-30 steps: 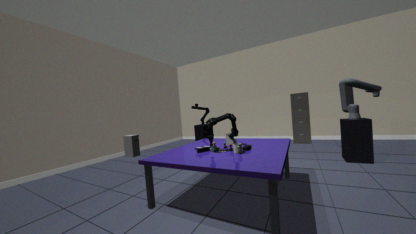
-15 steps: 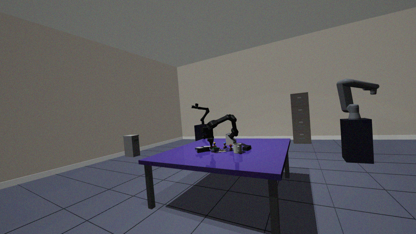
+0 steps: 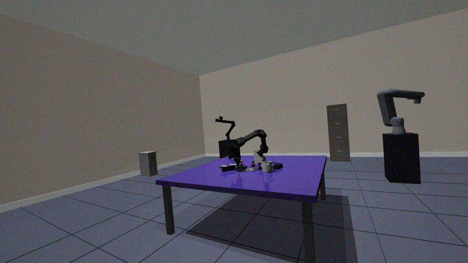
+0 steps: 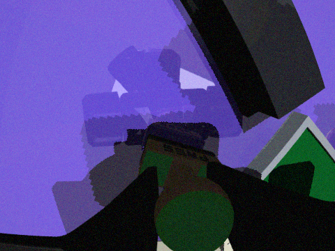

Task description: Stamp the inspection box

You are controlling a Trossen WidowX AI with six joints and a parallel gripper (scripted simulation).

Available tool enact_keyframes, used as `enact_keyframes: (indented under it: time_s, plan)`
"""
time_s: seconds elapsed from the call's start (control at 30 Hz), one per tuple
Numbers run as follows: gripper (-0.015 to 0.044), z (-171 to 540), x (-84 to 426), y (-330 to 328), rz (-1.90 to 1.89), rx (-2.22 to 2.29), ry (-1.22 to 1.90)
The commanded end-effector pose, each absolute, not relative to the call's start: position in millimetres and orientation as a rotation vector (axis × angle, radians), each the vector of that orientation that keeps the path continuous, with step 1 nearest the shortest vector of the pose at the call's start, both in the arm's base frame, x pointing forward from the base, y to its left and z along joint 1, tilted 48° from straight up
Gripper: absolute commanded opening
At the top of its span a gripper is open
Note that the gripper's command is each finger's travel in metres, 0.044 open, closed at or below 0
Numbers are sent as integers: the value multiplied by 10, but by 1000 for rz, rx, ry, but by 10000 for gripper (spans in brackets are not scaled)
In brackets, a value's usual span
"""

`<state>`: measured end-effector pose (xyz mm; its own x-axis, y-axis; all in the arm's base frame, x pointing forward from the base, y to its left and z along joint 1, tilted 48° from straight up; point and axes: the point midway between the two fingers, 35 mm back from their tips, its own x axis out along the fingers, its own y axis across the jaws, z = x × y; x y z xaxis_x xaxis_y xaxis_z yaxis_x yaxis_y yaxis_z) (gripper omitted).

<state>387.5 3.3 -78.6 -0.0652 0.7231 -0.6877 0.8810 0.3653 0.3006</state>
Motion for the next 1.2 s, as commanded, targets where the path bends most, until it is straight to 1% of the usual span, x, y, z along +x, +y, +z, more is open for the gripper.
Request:
enact_keyframes:
  time_s: [0.0, 0.1, 0.43, 0.57, 0.83, 1.17]
  plan:
    - [0, -832, 3847, 93, -252, 1409, 1837]
    - [0, -834, 3847, 94, -252, 1410, 1837]
    - [260, -814, 3865, 70, -249, 1402, 1832]
    - [260, -759, 3887, 1, -251, 1402, 1832]
    - [260, -41, 3935, -776, -258, 1406, 1835]
    - [260, -23, 3932, -793, -258, 1406, 1836]
